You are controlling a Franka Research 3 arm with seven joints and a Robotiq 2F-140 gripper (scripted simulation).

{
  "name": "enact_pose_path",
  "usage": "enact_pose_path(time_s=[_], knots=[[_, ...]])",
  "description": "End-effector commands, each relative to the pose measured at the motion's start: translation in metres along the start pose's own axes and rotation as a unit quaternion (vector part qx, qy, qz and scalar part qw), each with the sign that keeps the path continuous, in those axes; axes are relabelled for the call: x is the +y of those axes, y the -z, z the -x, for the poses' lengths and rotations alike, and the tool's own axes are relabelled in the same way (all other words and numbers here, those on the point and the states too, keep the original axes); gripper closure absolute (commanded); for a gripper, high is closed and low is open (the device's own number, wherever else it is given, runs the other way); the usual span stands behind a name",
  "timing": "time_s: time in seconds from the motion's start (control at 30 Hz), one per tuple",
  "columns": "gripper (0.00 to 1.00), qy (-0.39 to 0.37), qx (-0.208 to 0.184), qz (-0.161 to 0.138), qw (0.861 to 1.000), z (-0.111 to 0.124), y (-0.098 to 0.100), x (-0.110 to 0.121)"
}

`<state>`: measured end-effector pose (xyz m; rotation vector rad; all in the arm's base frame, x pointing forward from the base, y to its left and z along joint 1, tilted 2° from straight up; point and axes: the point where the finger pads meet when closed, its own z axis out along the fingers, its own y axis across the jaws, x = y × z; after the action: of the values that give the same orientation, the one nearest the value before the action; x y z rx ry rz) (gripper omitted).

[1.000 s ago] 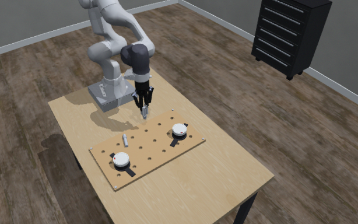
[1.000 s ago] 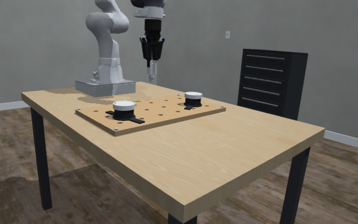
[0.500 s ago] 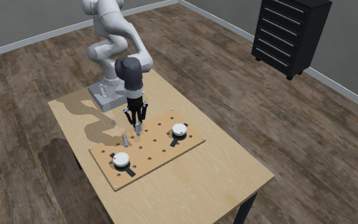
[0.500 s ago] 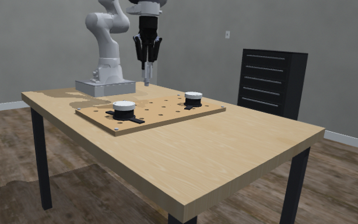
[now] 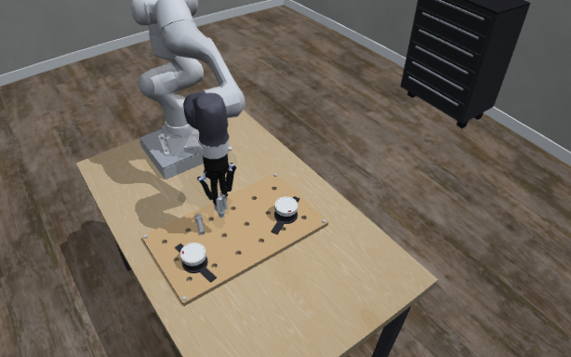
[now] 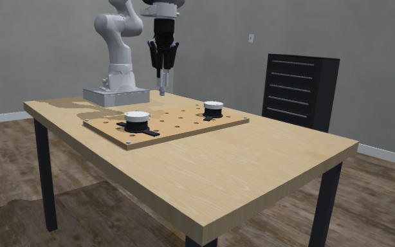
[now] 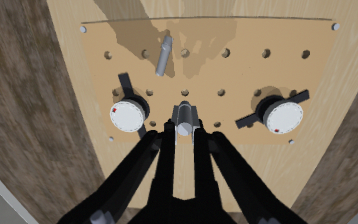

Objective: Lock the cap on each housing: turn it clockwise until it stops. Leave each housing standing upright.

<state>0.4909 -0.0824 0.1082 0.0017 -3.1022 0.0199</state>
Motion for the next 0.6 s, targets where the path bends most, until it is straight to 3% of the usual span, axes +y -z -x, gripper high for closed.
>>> enact_pose_path(time_s=[0.0, 0.57], knots=[[0.9, 0.007, -0.002, 0.002, 1.0, 0.001, -0.001, 0.0], [0.9, 0.007, -0.002, 0.002, 1.0, 0.002, -0.018, 0.0]])
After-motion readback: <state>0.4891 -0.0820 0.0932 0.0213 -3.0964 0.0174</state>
